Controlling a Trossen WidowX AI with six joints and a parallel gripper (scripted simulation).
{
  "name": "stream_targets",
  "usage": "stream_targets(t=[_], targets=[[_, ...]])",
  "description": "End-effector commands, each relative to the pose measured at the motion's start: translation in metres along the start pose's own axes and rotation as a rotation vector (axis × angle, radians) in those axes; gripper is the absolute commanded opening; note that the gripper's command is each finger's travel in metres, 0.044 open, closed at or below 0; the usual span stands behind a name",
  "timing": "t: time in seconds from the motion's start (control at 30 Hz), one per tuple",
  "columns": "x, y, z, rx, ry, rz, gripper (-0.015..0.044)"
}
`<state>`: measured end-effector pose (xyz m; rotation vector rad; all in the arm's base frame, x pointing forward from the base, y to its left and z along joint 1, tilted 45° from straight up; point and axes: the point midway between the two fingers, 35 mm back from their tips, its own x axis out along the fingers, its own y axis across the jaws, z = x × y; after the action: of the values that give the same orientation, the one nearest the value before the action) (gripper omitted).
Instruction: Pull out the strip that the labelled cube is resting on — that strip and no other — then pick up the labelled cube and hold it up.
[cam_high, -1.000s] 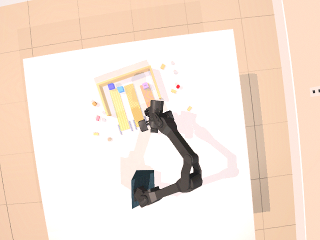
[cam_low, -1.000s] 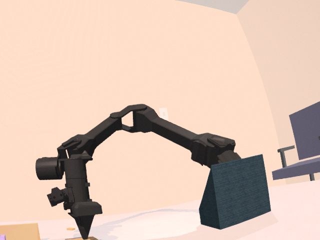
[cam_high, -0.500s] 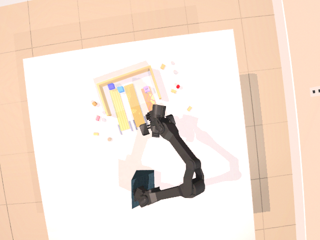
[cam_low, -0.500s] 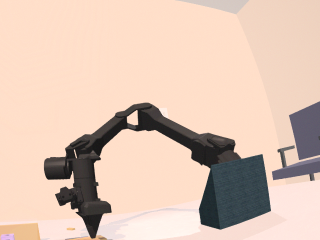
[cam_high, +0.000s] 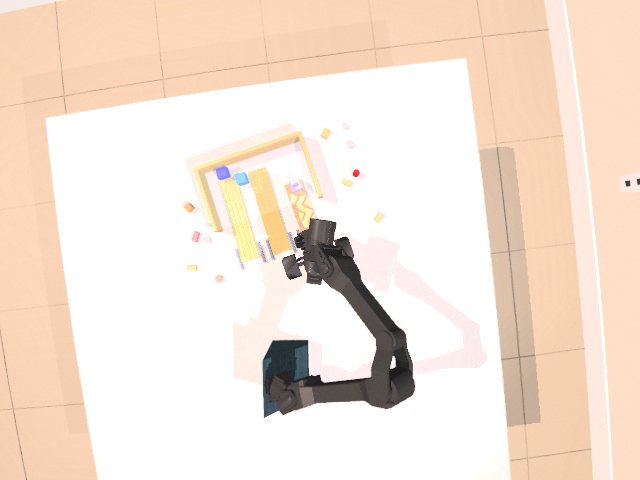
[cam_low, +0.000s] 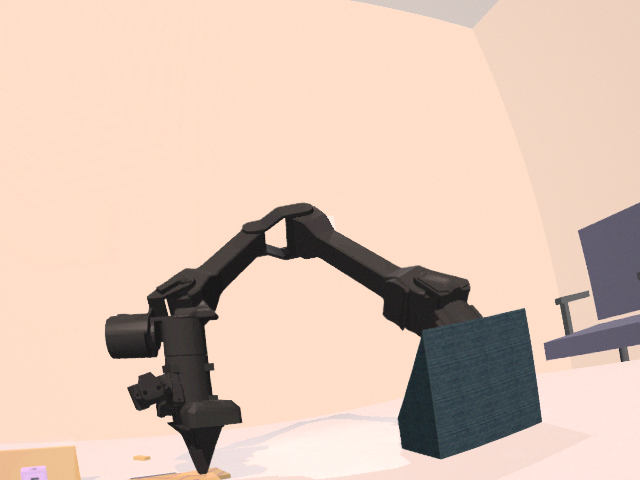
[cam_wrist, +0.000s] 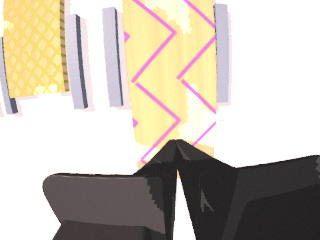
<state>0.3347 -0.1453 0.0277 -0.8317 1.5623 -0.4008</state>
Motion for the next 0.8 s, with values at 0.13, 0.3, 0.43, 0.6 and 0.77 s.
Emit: stream_targets(t=[0.13,0.3,0.43,0.6,0.77], targets=[[0.007,0.002,-0.019,-0.008,0.027,0.01,0.0],[0.007,0.003,-0.026,-0.008,0.027,0.01,0.0],[0.007,0.003,-0.032,-0.009,0.028,0.01,0.0],[0.007,0.003,-0.039,-0.009,0.028,0.01,0.0],[0.007,0.003,-0.046,-0.009,0.028,0.01,0.0]])
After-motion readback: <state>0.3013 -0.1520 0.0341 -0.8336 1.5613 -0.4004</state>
